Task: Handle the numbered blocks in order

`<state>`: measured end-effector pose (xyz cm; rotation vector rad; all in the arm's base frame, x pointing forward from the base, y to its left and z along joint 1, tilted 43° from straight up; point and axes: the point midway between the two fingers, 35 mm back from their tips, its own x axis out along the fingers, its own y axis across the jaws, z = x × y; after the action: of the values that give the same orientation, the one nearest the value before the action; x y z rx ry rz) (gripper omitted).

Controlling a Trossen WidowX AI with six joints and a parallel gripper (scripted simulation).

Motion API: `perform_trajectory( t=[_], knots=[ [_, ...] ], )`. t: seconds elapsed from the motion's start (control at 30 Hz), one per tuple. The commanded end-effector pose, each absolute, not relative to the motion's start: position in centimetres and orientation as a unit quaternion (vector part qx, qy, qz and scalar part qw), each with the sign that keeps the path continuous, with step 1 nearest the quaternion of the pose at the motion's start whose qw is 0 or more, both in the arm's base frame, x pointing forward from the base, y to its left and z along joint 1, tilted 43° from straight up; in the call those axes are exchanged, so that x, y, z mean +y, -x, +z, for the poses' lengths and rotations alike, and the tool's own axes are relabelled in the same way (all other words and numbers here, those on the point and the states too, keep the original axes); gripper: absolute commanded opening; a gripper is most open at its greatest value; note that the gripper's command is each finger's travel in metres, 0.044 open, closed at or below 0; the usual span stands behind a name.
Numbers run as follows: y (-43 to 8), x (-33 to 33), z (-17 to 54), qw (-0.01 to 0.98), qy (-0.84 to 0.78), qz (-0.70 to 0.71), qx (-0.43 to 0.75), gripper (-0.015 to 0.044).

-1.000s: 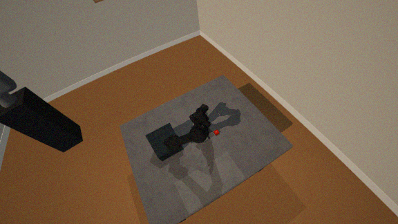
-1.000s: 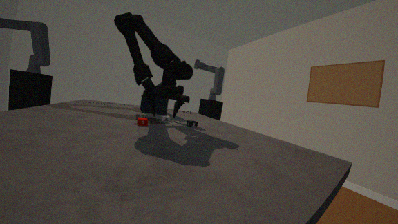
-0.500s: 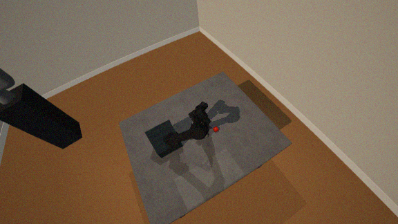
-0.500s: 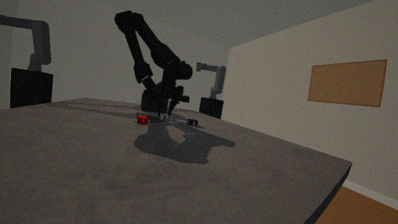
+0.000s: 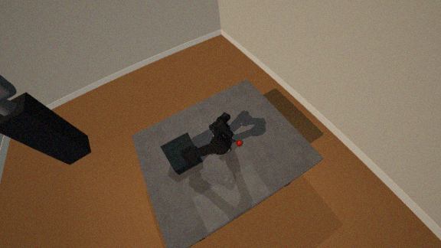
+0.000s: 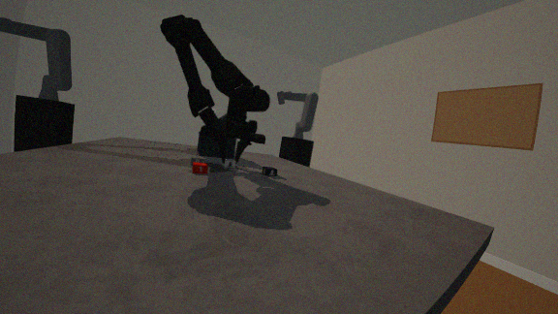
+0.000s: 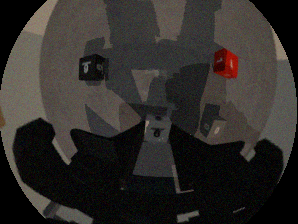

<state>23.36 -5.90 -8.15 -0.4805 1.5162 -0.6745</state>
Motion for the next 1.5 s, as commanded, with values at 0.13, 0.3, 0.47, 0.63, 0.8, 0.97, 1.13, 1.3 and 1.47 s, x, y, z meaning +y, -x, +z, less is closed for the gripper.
perform_trajectory(
  t=[0.13,0.3,0.47,0.63,0.8,0.97,1.13,1.3,1.47],
  knots=[
    [-23.3,-6.0,-8.2,0.648,0.214,-0.296,0.668,0.0172],
    [-23.3,-6.0,-8.2,0.648,0.214,-0.296,0.668,0.0304],
    [-23.3,-6.0,-8.2,0.648,0.214,-0.296,0.668,0.04],
    [-23.5,-4.3,-6.4,0.649,0.213,-0.296,0.668,0.04],
    [-23.6,-3.5,-5.5,0.649,0.213,-0.296,0.668,0.04],
    [-25.8,1.0,-6.7,0.653,0.208,-0.288,0.669,0.04],
    [-27.1,8.1,-8.6,0.654,0.206,-0.285,0.67,0.04],
    [-26.4,14.2,-10.5,0.651,0.208,-0.292,0.669,0.04],
    [-26.3,14.4,-10.5,0.651,0.208,-0.292,0.669,0.04]
  ],
)
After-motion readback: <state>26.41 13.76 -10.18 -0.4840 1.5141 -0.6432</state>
